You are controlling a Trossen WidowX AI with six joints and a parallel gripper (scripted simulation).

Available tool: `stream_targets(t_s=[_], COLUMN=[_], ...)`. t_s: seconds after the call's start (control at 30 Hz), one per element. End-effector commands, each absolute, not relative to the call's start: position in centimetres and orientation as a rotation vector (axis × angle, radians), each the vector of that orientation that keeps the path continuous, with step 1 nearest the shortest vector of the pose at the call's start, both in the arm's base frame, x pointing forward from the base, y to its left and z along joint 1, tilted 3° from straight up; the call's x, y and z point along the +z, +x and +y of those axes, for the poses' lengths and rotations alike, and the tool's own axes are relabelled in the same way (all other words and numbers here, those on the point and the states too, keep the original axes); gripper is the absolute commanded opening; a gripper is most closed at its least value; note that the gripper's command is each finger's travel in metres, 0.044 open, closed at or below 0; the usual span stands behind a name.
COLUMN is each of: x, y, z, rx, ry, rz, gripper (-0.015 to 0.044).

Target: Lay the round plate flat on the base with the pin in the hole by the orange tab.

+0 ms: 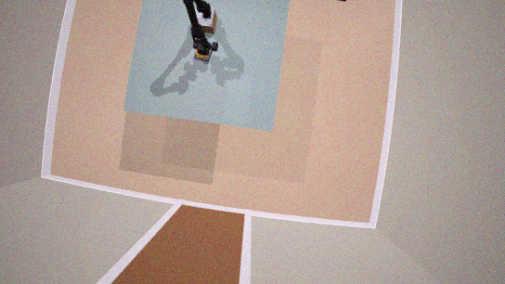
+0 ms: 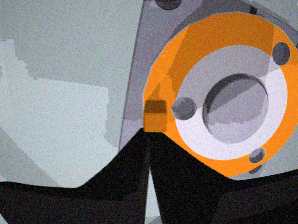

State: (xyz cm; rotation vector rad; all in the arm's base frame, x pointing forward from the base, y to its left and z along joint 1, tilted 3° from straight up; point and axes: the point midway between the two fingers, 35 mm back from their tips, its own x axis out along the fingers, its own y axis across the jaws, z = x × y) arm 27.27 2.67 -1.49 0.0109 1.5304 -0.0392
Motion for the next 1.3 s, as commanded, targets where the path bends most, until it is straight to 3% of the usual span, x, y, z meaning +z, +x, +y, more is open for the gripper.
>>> stream_targets(t_s=[0.0, 1.27], x=[-1.28, -1.20], y=[28.00, 28.76], z=[2.78, 2.75], rx=[-0.040, -0.040], ry=[0.018, 0.018], rz=[1.505, 1.505], gripper=[0.0000, 0.0000])
